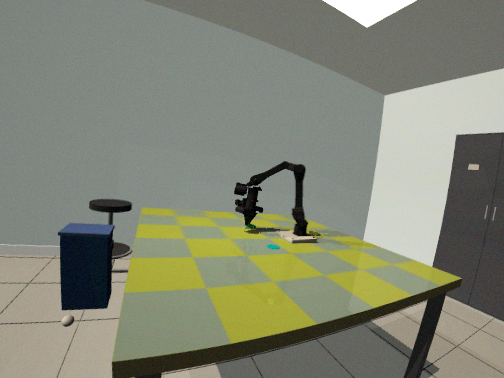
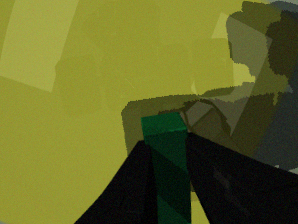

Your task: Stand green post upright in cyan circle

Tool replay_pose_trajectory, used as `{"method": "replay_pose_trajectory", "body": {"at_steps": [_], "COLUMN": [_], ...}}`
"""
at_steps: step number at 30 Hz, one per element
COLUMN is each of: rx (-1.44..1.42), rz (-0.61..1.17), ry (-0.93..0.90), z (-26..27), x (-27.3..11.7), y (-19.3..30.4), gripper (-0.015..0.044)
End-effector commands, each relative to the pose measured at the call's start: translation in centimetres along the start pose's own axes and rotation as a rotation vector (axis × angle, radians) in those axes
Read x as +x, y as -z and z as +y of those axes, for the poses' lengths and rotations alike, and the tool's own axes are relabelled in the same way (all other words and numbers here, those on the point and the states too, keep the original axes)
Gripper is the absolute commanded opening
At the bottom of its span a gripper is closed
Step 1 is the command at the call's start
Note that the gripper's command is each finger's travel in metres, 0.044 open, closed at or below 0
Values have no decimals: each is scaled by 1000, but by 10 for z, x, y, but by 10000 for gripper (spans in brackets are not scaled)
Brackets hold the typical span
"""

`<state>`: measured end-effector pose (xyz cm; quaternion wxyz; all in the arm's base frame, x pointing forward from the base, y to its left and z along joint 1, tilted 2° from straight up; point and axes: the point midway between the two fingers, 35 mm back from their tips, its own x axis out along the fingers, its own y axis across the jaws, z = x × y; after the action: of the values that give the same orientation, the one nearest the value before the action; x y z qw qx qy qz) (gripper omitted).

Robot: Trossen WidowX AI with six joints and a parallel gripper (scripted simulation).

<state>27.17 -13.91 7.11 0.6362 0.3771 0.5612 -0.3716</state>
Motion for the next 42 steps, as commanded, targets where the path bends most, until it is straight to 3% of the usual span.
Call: {"method": "replay_pose_trajectory", "body": {"at_steps": [1,42], "rx": [0,19], "rz": [1,34], "ry": [-2,23], "z": [1,-4], "x": [-7,-71], "y": [-1,2], "gripper": [23,23]}}
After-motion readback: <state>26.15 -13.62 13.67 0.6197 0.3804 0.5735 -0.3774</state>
